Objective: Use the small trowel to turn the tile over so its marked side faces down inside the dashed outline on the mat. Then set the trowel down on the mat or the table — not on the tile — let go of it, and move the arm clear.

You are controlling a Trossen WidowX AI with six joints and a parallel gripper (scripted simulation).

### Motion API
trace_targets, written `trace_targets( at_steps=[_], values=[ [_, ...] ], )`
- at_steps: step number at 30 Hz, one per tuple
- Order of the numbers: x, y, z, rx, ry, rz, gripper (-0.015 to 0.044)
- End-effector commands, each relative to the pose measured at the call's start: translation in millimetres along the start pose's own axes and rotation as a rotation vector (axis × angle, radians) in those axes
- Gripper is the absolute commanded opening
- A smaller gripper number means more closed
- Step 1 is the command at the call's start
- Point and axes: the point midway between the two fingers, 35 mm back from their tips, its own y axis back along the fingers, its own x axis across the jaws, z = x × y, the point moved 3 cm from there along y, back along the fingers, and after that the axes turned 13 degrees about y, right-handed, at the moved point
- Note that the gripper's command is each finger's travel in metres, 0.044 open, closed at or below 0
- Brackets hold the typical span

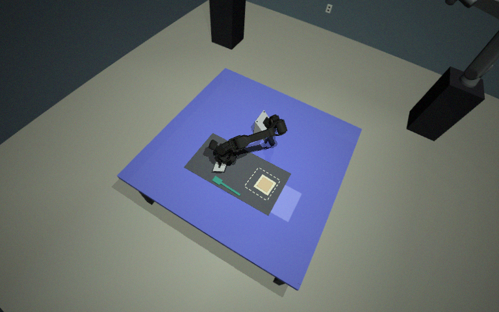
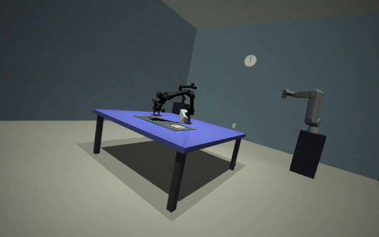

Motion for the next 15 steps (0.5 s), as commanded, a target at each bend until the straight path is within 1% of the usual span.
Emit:
trace_targets(
  at_steps=[1, 15],
  values=[
    [-9.1, -1.9, -1.3, 0.045, -0.064, -0.009, 0.0],
    [-20.3, -19.1, -14.9, 0.241, -0.271, -0.002, 0.0]
  ],
)
